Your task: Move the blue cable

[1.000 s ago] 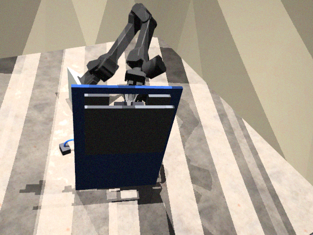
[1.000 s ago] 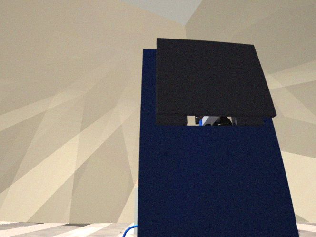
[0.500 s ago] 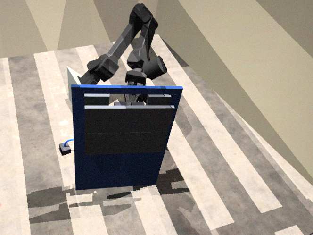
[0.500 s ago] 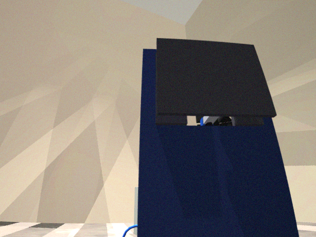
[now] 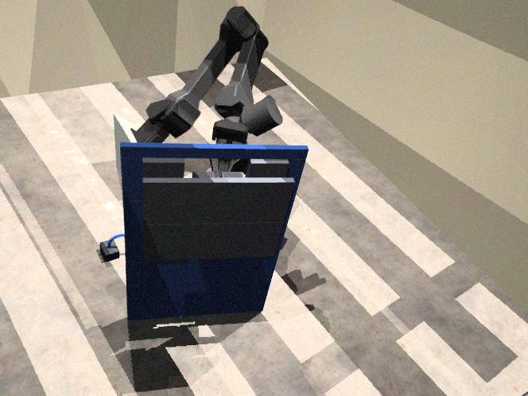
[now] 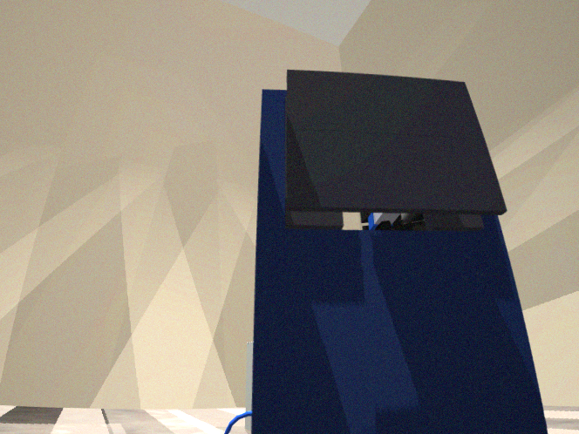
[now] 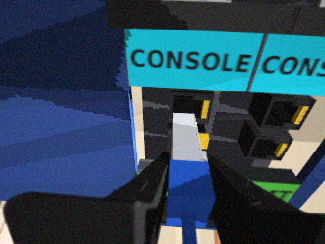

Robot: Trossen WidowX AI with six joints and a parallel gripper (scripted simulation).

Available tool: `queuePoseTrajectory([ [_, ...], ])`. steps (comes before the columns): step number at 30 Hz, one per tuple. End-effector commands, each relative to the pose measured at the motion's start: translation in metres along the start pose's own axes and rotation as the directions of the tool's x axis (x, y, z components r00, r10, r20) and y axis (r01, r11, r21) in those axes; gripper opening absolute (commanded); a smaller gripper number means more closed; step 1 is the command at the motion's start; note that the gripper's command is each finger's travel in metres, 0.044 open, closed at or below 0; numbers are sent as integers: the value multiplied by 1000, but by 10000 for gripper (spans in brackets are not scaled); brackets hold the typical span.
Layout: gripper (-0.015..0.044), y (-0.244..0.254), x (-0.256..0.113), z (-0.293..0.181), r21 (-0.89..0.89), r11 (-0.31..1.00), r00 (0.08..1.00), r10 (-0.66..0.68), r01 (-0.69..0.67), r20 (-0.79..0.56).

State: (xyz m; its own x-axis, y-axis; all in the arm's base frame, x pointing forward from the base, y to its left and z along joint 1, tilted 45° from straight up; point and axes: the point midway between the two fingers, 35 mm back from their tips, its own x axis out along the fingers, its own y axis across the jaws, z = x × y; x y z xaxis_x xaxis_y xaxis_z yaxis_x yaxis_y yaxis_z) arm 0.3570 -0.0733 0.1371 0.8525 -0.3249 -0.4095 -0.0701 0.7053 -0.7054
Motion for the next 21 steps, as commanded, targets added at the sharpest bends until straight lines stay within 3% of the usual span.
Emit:
queuePoseTrajectory([
  [1,0,-4,2,3,5,1000,1000,-12,12,4],
  [21,0,-5,10,6,5,1000,1000,-14,14,4],
])
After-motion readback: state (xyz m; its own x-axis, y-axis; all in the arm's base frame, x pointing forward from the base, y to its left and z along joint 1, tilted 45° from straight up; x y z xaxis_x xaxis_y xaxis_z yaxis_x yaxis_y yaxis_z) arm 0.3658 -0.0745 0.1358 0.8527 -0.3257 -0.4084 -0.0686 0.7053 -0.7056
